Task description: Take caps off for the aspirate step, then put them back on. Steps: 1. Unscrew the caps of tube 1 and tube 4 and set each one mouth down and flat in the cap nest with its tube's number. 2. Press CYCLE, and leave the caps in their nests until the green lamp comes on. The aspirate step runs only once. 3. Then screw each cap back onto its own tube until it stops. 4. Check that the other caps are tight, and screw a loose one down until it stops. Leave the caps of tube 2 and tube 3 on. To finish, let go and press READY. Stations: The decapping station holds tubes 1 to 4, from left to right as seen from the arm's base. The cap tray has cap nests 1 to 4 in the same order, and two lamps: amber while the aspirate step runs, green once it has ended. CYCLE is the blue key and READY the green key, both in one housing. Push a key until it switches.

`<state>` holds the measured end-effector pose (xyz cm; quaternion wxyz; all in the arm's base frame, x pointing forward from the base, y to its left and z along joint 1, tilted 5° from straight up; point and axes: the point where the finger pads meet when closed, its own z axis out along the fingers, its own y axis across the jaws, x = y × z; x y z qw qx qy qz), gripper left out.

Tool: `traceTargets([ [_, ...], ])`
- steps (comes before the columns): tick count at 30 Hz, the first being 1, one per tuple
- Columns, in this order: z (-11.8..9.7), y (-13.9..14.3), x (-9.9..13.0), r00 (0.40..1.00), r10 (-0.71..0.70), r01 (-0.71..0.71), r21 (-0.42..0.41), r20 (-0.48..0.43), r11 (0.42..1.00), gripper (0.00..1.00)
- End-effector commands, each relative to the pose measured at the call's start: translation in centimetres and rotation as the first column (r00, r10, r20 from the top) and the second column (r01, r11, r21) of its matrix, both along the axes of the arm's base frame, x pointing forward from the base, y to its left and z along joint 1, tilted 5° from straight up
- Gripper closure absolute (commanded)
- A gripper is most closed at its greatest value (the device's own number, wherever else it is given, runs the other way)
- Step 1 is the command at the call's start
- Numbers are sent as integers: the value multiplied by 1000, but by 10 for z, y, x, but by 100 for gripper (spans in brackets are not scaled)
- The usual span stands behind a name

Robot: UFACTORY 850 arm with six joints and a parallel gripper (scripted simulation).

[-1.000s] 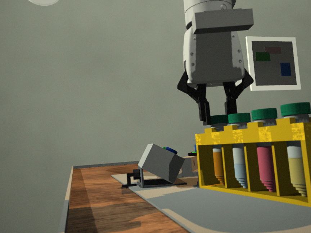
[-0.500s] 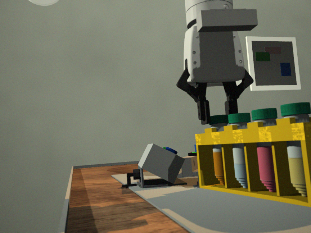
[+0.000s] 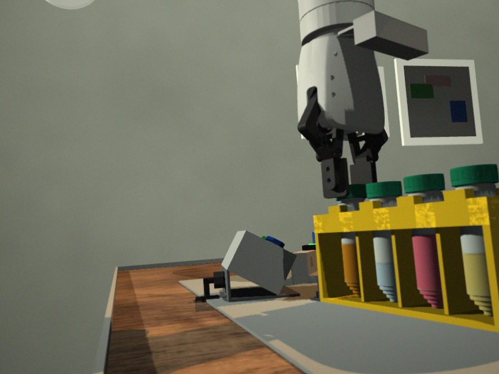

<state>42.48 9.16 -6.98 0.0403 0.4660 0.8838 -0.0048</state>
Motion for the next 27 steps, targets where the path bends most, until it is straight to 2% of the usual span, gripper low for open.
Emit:
traceTargets([
  [1,0,0,1,983,181,-182,-28,-22,983,54],
  [5,0,0,1,942,335,-336,-34,-34,941,54],
  [10,0,0,1,856,514,-516,-39,-51,856,54],
  [17,0,0,1,847,529,-531,-39,-52,846,54],
  [18,0,0,1,847,529,-531,-39,-52,846,100],
  [27,0,0,1,847,529,-531,-39,-52,846,100],
])
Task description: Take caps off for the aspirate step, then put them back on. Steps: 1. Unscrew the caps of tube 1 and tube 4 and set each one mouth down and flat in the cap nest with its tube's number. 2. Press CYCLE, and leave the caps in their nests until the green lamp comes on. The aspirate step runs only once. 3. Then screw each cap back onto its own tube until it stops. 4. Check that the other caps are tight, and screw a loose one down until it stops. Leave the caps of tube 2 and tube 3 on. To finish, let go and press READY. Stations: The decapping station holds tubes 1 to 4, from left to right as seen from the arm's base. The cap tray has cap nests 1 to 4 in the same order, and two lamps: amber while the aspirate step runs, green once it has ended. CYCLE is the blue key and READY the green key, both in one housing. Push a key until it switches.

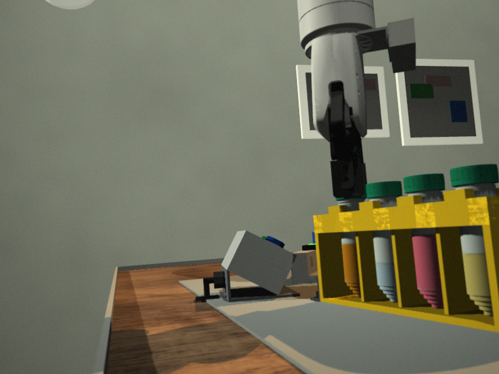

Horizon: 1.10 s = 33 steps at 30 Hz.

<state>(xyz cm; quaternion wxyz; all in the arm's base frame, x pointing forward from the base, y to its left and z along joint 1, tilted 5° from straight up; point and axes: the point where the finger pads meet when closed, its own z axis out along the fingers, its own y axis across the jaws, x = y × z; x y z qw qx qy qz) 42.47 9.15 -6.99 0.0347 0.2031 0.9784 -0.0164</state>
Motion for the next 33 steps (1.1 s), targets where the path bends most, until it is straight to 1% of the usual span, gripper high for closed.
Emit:
traceTargets([
  [1,1,0,1,1000,1,-1,-18,-4,1000,100],
  [5,0,0,1,1000,1,-1,-18,-4,1000,100],
  [7,0,0,1,995,-99,99,-12,2,995,100],
  [10,0,0,1,969,-246,246,-2,10,969,100],
  [14,0,0,1,901,-433,433,13,19,901,100],
  [19,0,0,1,770,-638,637,33,24,770,100],
  [21,0,0,1,770,-638,637,33,24,770,100],
  [26,0,0,1,584,-812,810,56,25,584,100],
  [29,0,0,1,456,-890,887,68,22,457,100],
  [33,-1,0,1,279,-960,956,83,17,280,100],
])
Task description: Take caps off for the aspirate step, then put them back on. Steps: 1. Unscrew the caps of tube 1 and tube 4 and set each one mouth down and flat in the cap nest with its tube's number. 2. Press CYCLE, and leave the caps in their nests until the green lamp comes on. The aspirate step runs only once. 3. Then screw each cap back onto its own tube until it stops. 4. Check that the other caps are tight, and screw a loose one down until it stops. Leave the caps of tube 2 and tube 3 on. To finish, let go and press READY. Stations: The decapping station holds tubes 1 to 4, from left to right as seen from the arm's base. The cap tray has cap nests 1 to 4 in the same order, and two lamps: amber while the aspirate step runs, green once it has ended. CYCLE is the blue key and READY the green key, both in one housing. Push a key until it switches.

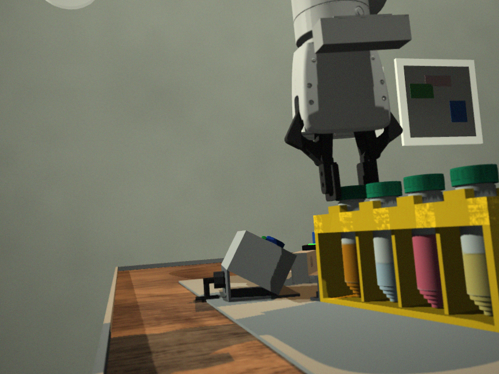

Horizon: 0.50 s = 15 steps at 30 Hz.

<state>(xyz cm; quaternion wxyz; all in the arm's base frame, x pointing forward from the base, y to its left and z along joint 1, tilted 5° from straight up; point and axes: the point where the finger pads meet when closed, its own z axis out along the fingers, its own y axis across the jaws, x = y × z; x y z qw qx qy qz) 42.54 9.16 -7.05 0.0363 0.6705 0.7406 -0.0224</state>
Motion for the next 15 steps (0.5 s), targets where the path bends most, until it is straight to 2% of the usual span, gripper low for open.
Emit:
traceTargets([
  [1,0,0,0,962,-270,269,35,48,963,100],
  [3,0,0,0,931,-361,359,41,52,932,100],
  [5,0,0,0,931,-361,359,41,52,932,100],
  [8,0,0,0,873,-484,481,54,58,875,100],
  [15,0,0,0,873,-484,481,54,58,875,100],
])
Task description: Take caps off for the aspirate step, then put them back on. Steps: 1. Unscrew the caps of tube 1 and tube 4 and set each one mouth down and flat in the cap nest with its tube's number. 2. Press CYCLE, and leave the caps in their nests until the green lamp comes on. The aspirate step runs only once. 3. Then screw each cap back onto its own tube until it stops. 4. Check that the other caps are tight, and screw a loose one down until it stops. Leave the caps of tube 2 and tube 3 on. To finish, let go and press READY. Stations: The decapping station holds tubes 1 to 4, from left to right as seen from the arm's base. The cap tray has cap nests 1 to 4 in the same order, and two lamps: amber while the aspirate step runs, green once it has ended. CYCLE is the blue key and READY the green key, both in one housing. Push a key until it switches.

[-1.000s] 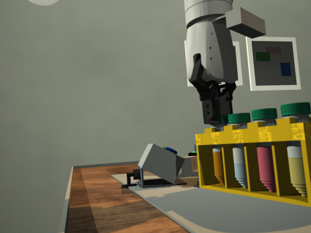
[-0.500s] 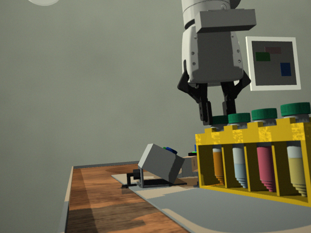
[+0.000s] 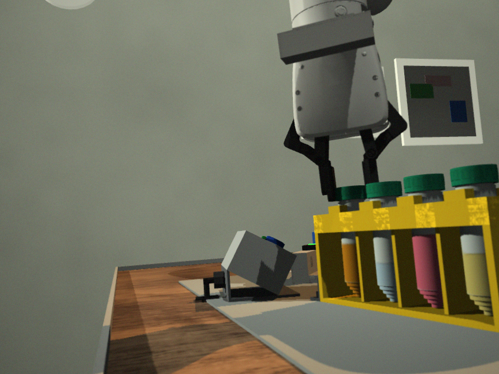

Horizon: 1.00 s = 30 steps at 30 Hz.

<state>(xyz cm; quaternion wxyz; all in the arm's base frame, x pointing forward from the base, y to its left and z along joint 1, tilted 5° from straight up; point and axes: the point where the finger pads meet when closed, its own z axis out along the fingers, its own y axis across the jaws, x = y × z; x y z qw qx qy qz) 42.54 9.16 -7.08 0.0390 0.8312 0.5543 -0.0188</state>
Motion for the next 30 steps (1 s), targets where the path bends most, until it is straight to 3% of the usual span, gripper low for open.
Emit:
traceTargets([
  [1,0,0,0,999,-12,11,22,47,1000,54],
  [13,0,0,0,999,-12,11,22,47,1000,54],
  [16,1,0,0,972,235,-235,10,29,972,54],
  [17,1,0,0,972,235,-235,10,29,972,54],
  [21,1,0,0,920,393,-393,4,16,920,54],
  [22,1,0,0,884,468,-468,2,9,884,54],
  [24,1,0,0,884,468,-468,2,9,884,54],
  [26,1,0,0,794,607,-607,0,-5,794,54],
  [27,1,0,0,794,607,-607,0,-5,794,54],
  [28,1,0,0,741,671,-671,-1,-12,741,54],
  [29,1,0,0,741,671,-671,-1,-12,741,54],
  [30,1,0,0,683,730,-730,0,-19,683,54],
])
